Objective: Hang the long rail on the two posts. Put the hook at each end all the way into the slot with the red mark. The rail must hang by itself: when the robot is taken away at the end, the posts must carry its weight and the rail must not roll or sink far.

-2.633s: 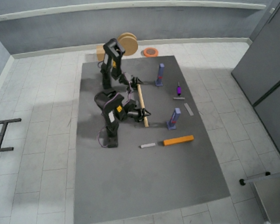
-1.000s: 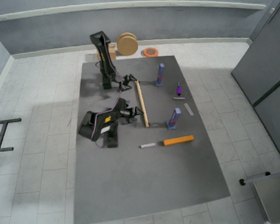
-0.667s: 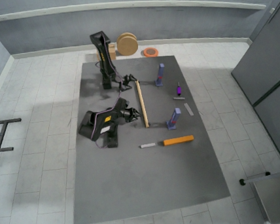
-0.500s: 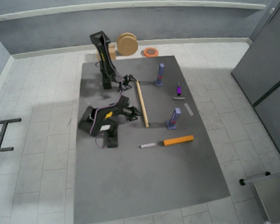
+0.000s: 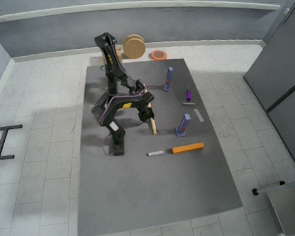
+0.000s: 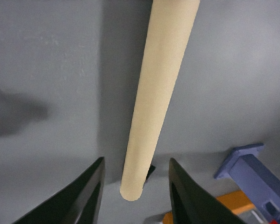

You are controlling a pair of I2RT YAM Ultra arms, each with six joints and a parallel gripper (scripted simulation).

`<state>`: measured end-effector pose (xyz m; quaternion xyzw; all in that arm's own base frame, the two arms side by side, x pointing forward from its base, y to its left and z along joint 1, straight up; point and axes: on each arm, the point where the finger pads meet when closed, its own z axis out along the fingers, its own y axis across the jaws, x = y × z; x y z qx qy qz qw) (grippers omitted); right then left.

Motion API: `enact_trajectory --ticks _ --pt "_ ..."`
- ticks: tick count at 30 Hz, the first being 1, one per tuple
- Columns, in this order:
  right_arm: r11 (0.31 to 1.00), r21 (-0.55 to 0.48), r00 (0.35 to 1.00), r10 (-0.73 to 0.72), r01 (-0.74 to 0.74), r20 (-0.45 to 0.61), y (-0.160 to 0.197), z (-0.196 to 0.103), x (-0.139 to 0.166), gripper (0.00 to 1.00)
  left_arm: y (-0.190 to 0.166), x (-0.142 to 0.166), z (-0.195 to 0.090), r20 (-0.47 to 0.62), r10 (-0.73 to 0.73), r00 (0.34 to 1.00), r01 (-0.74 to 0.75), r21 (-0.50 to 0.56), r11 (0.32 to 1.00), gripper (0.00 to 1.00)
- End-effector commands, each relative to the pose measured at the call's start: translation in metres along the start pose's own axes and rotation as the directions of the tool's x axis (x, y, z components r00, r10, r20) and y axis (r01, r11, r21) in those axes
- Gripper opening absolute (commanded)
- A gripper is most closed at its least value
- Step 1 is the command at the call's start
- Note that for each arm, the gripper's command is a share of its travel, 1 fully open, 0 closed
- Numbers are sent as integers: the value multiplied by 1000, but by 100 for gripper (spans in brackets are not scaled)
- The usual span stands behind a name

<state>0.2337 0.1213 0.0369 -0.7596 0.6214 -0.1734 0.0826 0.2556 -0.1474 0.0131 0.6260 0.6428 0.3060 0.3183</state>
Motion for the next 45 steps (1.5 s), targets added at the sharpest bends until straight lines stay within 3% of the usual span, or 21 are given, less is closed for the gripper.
enact_trajectory --ticks 1,9,11,20,26,28,35,45 --pt "980 -196 998 -21 32 61 2 -3 -3 48 -6 -12 17 -4 52 999 -50 230 972 48" --pt "949 -317 994 38 -4 101 -17 -2 0 48 18 -18 33 -6 44 999 -37 405 914 48" --pt "949 -317 994 38 -4 101 -17 -2 0 48 18 -18 33 -6 44 999 -37 405 914 48" --pt "893 -448 983 126 -54 133 -18 8 9 48 20 -7 23 21 31 999 -37 666 745 48" --pt "891 -448 982 146 -78 121 -25 14 15 48 17 11 20 1 5 1000 -4 790 613 48" --pt "891 -448 982 146 -78 121 -25 14 15 48 17 11 20 1 5 1000 -4 790 613 48" --pt "894 -440 981 150 -82 121 -26 13 15 48 5 29 22 -40 -11 999 40 856 515 48" --pt "883 -463 981 149 -77 122 -18 13 13 48 -1 28 27 -48 -13 999 47 854 518 48"
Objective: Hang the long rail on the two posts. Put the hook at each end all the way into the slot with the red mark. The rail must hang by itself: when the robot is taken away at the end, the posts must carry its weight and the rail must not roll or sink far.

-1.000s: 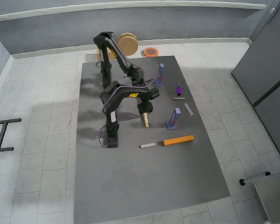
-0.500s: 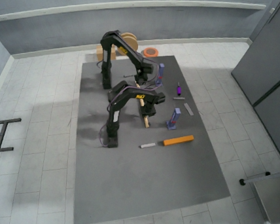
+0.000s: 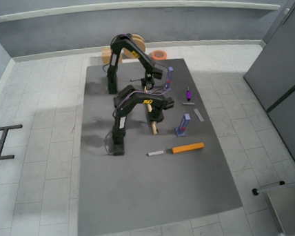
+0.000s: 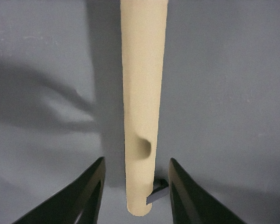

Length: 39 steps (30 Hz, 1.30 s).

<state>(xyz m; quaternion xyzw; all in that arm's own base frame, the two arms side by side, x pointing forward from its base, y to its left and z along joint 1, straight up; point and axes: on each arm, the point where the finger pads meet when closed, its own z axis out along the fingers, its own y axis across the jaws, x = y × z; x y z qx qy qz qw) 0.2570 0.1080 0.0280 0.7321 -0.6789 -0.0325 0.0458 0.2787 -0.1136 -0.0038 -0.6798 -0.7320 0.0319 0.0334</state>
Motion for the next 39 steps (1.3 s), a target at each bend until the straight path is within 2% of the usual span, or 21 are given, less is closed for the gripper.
enact_trajectory --ticks 1,24,25,27,28,30,31,35,36,38,39 --pt "1000 7 1000 3 -3 25 -3 -2 -5 48 -4 -6 3 11 16 1000 -16 20 1000 48" --pt "1000 1 1000 -2 2 22 -2 32 -9 48 -7 -7 35 12 10 1000 -10 19 1000 48" --pt "1000 1 1000 -3 2 22 -2 32 -9 44 -7 -7 35 12 10 1000 -11 19 1000 48" --pt "1000 21 1000 -4 3 29 -7 27 -10 44 -7 -7 35 12 10 1000 -11 19 1000 48" --pt "1000 21 1000 -4 3 29 -7 27 -10 39 -7 -7 35 12 10 1000 -11 19 1000 48" --pt "1000 21 1000 -4 3 29 -7 27 -10 39 -8 -6 35 10 10 1000 -10 22 1000 48" --pt "1000 19 1000 -3 3 28 -6 27 -10 35 -9 -6 35 8 10 1000 -10 27 1000 48" --pt "1000 15 1000 -3 3 27 -3 26 -6 35 -9 -6 35 7 10 1000 -10 27 1000 48" --pt "1000 15 1000 -3 3 27 -3 26 -6 31 -9 -6 35 7 10 1000 -10 27 1000 48" --pt "1000 15 1000 -3 3 27 -3 26 -6 31 -9 -6 35 7 10 1000 -10 27 1000 48" --pt "1000 15 1000 -3 3 27 -3 26 -6 27 -3 -5 29 8 10 1000 -10 8 1000 48"
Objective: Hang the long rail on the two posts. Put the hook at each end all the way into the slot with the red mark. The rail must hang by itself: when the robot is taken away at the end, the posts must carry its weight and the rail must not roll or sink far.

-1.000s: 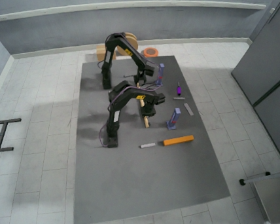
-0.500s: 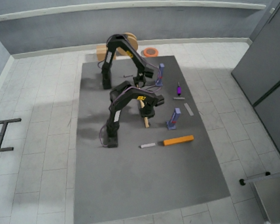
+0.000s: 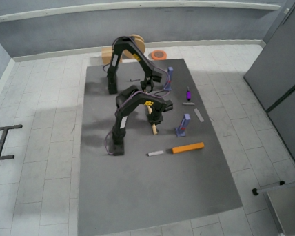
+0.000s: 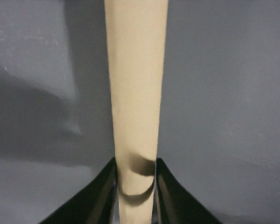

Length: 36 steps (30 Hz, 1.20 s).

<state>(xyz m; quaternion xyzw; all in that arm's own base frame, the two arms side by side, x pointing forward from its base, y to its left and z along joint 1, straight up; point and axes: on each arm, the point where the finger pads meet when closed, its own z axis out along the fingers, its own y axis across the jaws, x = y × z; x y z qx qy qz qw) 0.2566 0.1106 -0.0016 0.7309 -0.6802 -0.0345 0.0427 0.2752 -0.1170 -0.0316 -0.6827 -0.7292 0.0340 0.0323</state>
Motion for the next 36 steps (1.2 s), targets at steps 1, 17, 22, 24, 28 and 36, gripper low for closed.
enact_trajectory --ticks 1,17,22,24,28,36 --pt "1000 15 1000 -6 6 21 -1 -4 -3 27 -2 -2 1 4 2 1000 -2 7 1000 48" --pt "1000 12 1000 -1 1 20 0 -3 1 19 -2 -2 1 4 2 1000 -2 7 1000 44" --pt "1000 9 1000 -2 2 10 -1 -3 0 19 -2 -2 1 4 2 1000 -2 7 1000 35" --pt "1000 9 1000 -2 2 10 -1 -3 0 19 -3 -1 4 -1 1 1000 -1 17 1000 35" --pt "1000 9 1000 -2 2 10 -1 -3 0 19 -3 -1 4 -1 1 1000 -1 17 1000 31" --pt "1000 9 1000 -2 2 10 -1 -3 0 19 1 -3 2 10 6 1000 -6 13 1000 21"
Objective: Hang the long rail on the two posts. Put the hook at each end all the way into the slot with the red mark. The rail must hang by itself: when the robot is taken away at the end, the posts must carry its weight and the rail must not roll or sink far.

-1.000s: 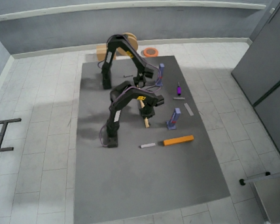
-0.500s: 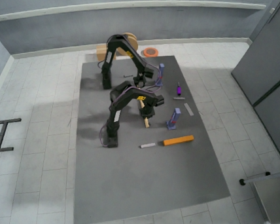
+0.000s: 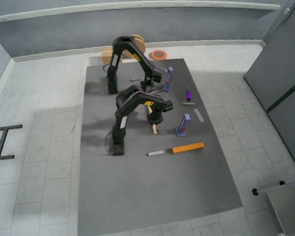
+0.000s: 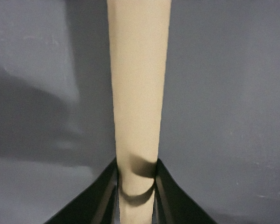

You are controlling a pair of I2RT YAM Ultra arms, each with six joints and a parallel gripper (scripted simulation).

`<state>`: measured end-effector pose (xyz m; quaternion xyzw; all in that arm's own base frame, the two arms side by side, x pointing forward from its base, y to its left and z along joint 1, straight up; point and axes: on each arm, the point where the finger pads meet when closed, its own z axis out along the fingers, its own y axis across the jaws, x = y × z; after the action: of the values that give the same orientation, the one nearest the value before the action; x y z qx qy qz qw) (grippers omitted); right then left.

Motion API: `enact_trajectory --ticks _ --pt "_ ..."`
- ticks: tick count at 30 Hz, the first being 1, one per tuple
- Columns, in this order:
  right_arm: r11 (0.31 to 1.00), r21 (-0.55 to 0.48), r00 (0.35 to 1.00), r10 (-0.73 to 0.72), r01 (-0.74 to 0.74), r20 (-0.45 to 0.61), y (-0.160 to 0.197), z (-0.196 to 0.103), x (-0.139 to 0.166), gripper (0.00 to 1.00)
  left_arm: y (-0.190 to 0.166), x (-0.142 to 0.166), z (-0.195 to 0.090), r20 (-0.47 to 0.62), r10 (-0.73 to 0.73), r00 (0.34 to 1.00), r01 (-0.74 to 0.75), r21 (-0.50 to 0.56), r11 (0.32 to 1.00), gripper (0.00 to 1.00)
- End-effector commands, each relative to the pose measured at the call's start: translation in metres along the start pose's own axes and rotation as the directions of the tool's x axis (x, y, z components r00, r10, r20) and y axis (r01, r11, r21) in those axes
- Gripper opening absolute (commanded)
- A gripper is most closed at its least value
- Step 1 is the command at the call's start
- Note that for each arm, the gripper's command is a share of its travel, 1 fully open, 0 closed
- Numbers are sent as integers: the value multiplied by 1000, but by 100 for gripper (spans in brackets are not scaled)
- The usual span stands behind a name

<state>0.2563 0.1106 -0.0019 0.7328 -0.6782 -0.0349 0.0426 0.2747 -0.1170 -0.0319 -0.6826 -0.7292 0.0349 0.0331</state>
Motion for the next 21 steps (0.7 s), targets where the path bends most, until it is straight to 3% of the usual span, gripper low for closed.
enact_trajectory --ticks 1,2,4,6,8,21 --pt "1000 10 1000 3 -3 9 -1 -3 0 19 1 -3 2 10 6 1000 -6 11 1000 20" --pt "1000 10 1000 3 -3 9 -1 -3 0 19 1 -3 2 10 6 1000 -6 11 1000 18" --pt "1000 10 1000 3 -3 9 -1 -3 0 19 1 -3 2 10 6 1000 -6 11 1000 0" --pt "1000 10 1000 3 -3 9 -1 -3 0 19 2 -2 1 9 5 1000 -5 14 1000 0" --pt "1000 10 1000 3 -3 9 -1 -3 0 19 1 -1 1 4 2 1000 -2 4 1000 19" --pt "1000 11 1000 18 -18 11 3 -8 1 19 2 -1 -5 2 17 1000 -17 2 1000 19"
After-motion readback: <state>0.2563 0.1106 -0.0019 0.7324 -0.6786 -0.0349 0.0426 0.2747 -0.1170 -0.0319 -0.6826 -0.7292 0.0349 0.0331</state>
